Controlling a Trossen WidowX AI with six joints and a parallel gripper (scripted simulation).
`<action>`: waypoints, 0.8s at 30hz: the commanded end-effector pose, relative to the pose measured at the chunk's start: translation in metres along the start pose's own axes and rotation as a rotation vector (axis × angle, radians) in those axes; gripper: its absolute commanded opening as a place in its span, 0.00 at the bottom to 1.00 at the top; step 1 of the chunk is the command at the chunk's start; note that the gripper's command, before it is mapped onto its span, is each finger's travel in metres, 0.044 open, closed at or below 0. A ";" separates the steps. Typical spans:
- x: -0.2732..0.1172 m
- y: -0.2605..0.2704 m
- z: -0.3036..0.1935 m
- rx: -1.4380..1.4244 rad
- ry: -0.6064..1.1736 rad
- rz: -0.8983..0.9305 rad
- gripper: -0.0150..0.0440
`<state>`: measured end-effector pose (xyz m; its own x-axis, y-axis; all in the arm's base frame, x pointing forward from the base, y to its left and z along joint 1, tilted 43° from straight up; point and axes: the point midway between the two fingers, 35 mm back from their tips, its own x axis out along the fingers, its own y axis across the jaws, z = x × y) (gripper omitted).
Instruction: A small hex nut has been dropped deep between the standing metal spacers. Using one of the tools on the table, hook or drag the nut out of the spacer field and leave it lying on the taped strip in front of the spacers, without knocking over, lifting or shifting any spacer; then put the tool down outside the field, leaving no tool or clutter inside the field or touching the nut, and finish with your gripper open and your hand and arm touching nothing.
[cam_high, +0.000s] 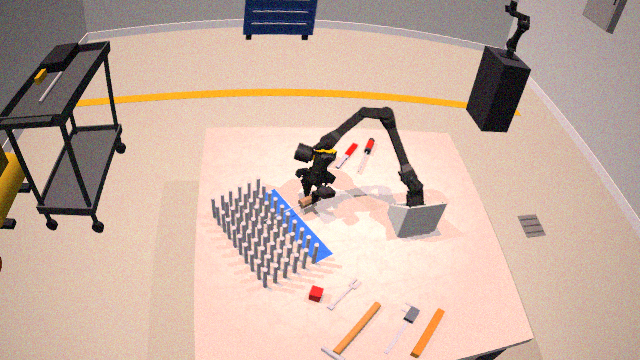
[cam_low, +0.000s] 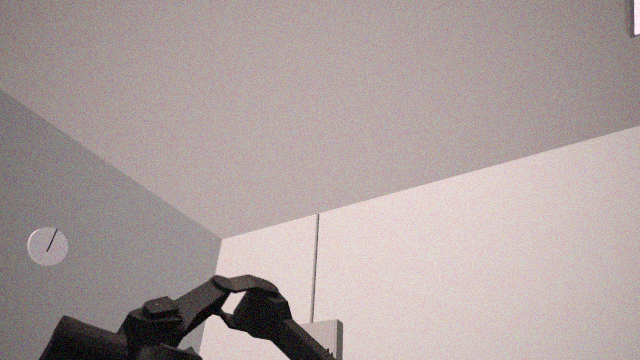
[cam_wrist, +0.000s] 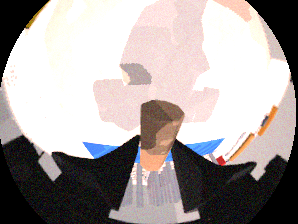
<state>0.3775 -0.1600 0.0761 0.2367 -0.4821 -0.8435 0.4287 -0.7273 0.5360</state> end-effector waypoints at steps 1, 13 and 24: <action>0.002 0.000 -0.003 0.002 -0.004 0.000 0.25; 0.004 0.000 -0.012 0.002 -0.003 0.000 0.25; 0.006 0.000 -0.019 0.002 -0.003 0.000 0.25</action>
<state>0.3935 -0.1541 0.0716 0.2377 -0.4817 -0.8435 0.4283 -0.7274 0.5361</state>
